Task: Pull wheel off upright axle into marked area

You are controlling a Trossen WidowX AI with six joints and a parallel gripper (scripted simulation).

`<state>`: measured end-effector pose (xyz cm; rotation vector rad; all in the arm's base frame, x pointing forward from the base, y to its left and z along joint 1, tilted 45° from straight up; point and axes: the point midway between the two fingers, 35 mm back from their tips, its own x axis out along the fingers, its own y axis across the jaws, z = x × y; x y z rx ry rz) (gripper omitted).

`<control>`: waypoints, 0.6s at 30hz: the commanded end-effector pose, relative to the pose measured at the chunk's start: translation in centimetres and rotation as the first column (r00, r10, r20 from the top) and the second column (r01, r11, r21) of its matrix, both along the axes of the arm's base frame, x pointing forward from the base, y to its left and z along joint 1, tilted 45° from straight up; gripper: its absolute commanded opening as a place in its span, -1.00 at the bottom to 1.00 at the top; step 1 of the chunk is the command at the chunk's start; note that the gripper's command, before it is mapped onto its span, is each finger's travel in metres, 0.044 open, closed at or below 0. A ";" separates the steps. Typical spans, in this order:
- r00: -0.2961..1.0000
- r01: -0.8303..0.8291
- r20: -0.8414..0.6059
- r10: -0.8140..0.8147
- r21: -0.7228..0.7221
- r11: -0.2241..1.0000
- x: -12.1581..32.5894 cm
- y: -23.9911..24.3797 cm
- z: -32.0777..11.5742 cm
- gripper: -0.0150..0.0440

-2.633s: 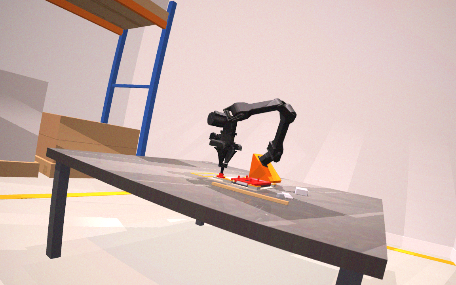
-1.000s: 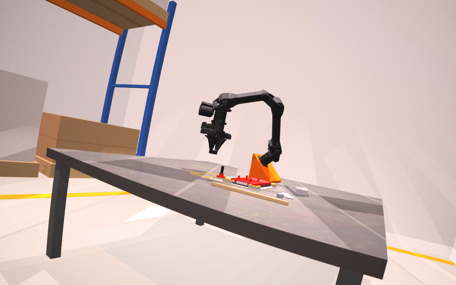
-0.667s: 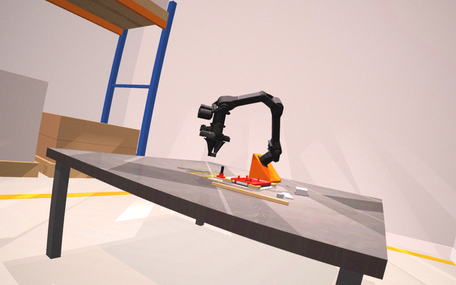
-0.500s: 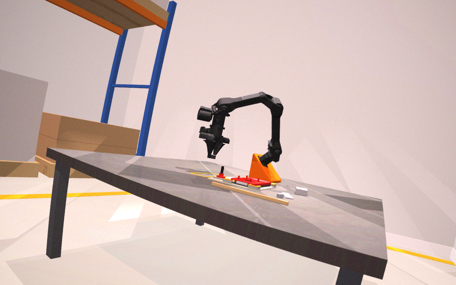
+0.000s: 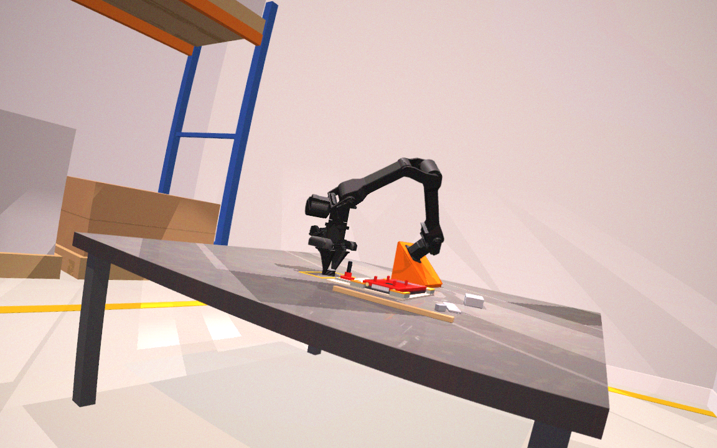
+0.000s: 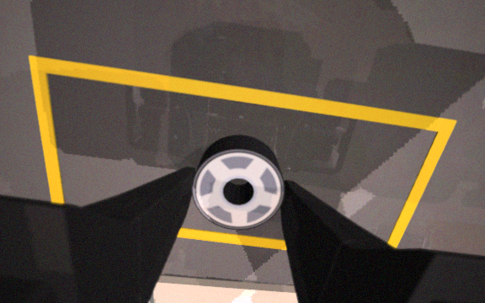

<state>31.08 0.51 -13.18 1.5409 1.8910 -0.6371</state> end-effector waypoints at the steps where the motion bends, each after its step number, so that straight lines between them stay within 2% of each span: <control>1: 1.000 0.005 0.000 -0.005 0.005 1.000 -0.1 0.4 -0.3 -0.49; 12: 1.000 0.002 0.004 -0.002 -0.001 1.000 0.1 -0.2 0.1 0.49; 18: 1.000 0.005 0.000 -0.005 0.001 1.000 0.9 -3.7 3.6 0.53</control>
